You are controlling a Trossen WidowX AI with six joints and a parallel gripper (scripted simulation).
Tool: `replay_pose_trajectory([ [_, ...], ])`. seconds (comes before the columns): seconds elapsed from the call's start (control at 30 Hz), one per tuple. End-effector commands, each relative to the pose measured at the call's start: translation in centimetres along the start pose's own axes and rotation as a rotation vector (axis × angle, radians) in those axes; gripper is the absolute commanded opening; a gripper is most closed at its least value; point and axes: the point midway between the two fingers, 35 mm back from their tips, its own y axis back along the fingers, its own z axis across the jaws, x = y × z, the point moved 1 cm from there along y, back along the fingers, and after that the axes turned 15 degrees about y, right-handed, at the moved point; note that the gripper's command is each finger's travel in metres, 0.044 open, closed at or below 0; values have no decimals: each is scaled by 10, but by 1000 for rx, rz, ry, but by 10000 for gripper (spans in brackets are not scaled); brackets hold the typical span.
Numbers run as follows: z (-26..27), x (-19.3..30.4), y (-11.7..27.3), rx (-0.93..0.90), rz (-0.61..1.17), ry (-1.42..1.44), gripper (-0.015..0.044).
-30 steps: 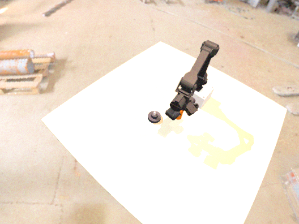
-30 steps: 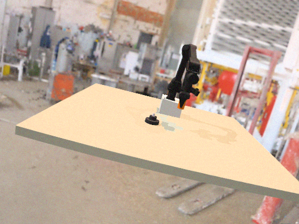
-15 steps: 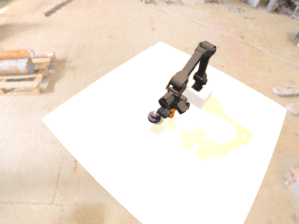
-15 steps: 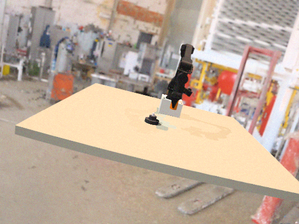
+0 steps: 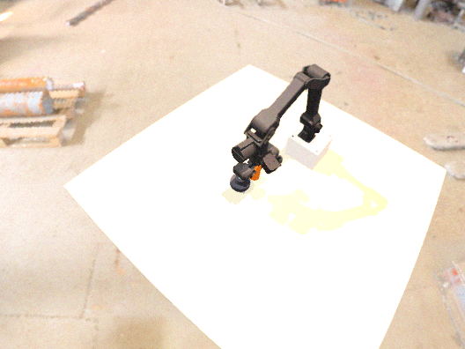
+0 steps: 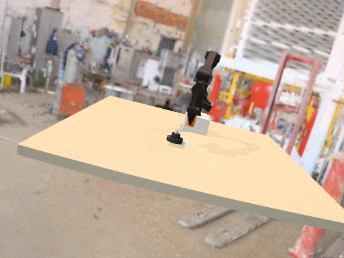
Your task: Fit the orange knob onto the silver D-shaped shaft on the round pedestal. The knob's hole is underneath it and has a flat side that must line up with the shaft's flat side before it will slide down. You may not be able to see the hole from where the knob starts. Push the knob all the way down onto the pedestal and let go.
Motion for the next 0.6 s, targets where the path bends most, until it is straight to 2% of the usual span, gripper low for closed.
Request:
replay_pose_trajectory([
  [0.0,-2,11,-1,10,1,3,0],
  [0.57,7,58,-13,11,4,3,0],
])
